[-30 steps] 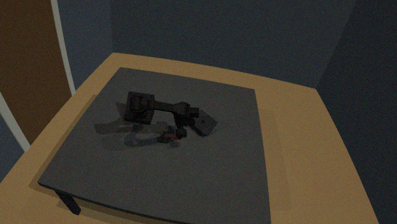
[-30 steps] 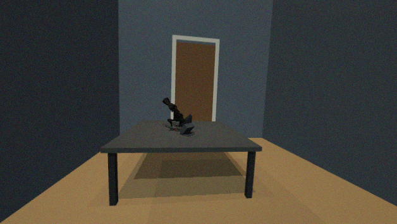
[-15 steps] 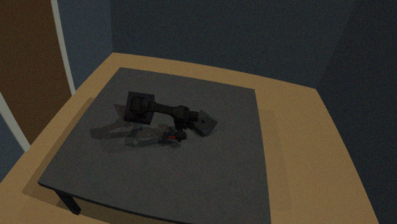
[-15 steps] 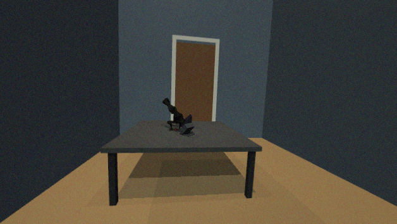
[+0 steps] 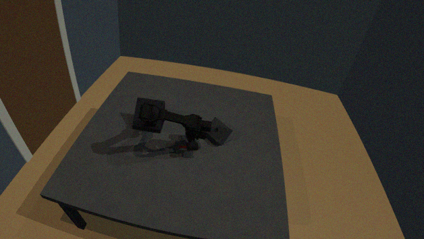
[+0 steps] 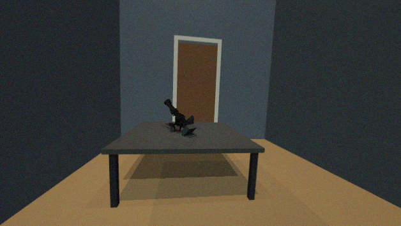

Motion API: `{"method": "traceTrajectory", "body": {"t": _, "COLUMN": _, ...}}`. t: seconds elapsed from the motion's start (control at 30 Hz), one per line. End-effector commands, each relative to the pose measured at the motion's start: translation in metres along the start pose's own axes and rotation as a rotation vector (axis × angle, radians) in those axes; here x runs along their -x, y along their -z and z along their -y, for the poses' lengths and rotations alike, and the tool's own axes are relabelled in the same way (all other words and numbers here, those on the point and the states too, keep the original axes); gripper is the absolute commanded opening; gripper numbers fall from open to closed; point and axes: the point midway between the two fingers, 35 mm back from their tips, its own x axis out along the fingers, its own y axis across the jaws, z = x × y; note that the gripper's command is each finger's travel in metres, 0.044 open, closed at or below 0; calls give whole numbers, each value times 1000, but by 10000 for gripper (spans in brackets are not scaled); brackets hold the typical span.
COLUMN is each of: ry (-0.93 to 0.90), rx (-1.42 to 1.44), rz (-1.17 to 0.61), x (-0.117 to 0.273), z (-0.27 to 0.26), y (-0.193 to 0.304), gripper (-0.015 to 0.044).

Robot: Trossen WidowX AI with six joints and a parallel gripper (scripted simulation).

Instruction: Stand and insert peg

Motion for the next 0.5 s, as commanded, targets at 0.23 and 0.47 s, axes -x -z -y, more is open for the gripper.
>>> {"method": "traceTrajectory", "body": {"t": 0.23, "ry": 2, "rx": 7, "rz": -4, "x": -1, "z": 0, "y": 0, "gripper": 110}}
{"method": "traceTrajectory", "body": {"t": 0.47, "ry": 2, "rx": 7, "rz": -4, "x": -1, "z": 0, "y": 0, "gripper": 83}}
